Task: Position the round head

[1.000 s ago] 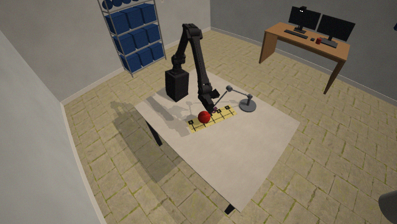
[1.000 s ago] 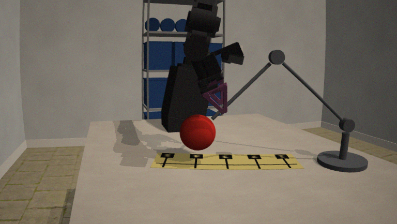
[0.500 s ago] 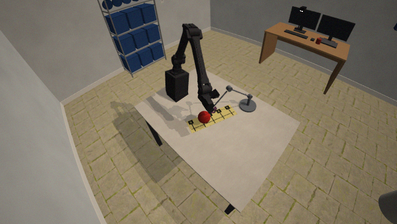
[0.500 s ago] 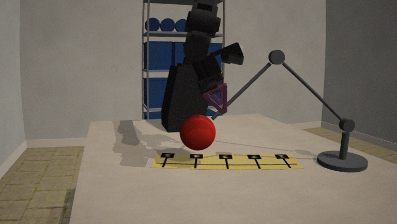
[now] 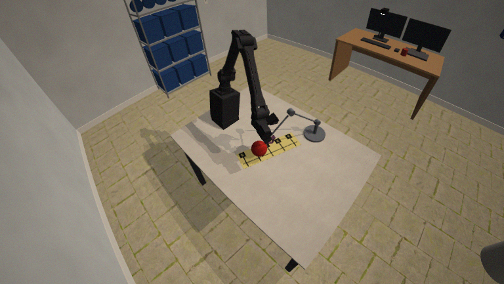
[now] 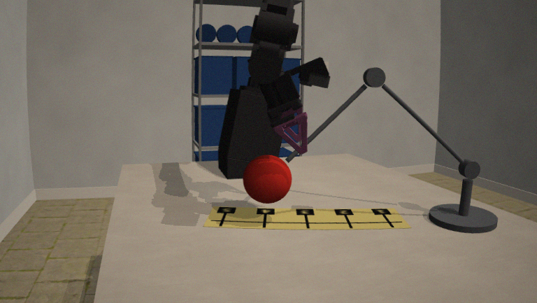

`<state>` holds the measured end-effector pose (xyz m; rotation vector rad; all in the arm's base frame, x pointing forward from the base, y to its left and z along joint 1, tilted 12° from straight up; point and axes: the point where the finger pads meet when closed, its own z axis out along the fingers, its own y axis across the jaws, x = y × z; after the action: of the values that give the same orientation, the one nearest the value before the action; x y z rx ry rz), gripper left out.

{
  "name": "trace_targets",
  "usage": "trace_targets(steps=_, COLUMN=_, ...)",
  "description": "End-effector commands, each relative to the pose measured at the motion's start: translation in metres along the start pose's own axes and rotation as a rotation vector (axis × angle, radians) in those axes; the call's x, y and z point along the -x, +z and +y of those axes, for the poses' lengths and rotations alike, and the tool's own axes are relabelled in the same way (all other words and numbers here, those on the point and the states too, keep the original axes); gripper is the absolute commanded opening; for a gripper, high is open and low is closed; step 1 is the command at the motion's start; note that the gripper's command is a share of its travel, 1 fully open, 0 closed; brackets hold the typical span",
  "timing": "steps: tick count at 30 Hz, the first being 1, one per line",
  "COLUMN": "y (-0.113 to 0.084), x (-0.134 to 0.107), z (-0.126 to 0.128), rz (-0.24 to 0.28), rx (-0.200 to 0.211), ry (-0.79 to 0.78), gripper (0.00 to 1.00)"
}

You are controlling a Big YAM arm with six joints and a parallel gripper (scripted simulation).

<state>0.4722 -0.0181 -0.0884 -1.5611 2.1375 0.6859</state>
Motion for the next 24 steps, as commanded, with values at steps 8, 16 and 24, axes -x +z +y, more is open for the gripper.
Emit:
trace_targets(steps=8, y=-0.004, x=0.002, z=-0.003, rz=-0.001, rx=-0.009, ry=-0.005, gripper=1.00)
trace_targets(steps=16, y=-0.034, x=0.001, z=0.000, rz=-0.001, rx=-0.009, ry=-0.005, gripper=1.00)
trace_targets(steps=24, y=-0.068, x=0.000, z=0.003, rz=-0.001, rx=-0.009, ry=-0.005, gripper=1.00)
